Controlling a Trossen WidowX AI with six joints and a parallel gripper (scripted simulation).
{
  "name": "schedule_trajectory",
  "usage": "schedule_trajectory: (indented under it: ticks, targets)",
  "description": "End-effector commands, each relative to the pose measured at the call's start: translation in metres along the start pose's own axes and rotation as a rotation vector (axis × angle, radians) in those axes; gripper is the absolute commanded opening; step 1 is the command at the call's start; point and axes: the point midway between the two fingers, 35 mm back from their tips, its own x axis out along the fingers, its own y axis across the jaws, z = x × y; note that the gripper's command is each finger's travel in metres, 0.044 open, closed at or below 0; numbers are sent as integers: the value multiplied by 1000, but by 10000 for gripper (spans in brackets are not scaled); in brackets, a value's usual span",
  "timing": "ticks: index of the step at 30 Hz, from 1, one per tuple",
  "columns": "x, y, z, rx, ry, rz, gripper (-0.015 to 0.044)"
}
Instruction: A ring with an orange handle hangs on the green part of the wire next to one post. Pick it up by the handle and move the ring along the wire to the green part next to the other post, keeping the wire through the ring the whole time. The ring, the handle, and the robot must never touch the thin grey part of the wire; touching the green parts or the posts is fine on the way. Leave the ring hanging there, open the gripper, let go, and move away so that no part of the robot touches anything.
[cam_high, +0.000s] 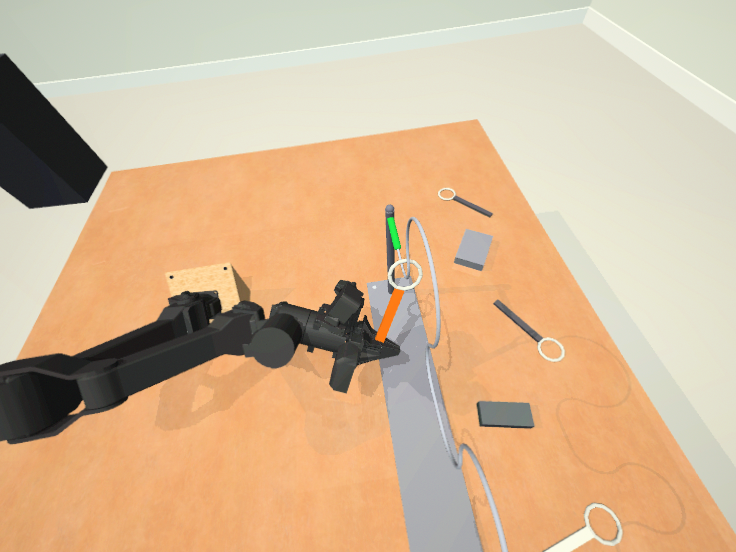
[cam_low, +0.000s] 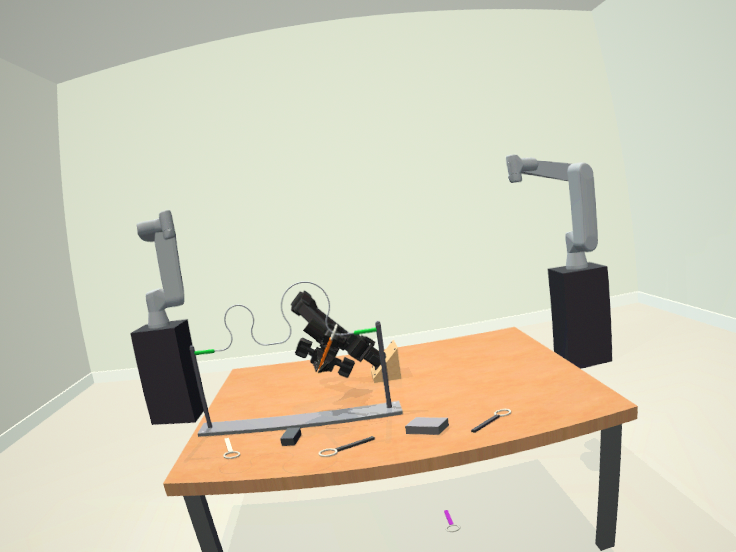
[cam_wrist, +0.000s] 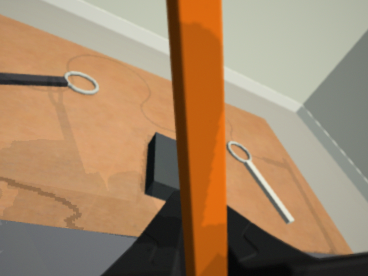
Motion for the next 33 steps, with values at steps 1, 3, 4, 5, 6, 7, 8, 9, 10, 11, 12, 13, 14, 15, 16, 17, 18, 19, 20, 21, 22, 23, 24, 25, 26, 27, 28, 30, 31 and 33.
schedule_trajectory:
  ticks: [1,3,4,5,6,7,8,9,10,11,12,13,14,15,16,17,18,19,20,21,22,23,24,25,26,27,28,30,31,33]
  targets:
    - [-2,12,-2,37,13,29,-150]
    - [-2,16,-2,61,16,40,-150]
    - [-3,18,-2,69,17,43,-150]
    - [-3,19,-2,78,18,47,-150]
    - [-3,21,-2,88,20,52,-150]
    - [-4,23,-1,99,21,56,-150]
    - [-4,25,-1,109,22,61,-150]
    - [-4,27,-1,117,24,64,-150]
    - [-5,28,-1,127,25,69,-150]
    - [-5,30,0,138,26,73,-150]
    - [-5,32,0,148,28,78,-150]
    - [-6,34,0,158,29,82,-150]
    - [-6,36,0,167,30,86,-150]
    - [-6,37,1,176,31,90,-150]
    - [-7,39,1,186,32,94,-150]
    - [-7,41,2,196,34,99,-150]
    - [-8,43,2,208,35,104,-150]
    - [-8,45,3,221,37,109,-150]
    - [-9,47,3,231,38,114,-150]
    - [-9,49,4,241,40,118,-150]
    - [-10,51,4,251,41,123,-150]
    - [-10,53,5,262,42,127,-150]
    - [-11,55,5,272,44,132,-150]
    - [-11,57,6,283,45,137,-150]
    - [-12,59,7,296,47,142,-150]
    - [-13,61,7,307,48,147,-150]
    - [-13,63,8,317,49,151,-150]
    - [-14,67,10,336,52,159,-150]
    - [-15,69,10,346,53,164,-150]
    - [-16,73,12,367,56,173,-150]
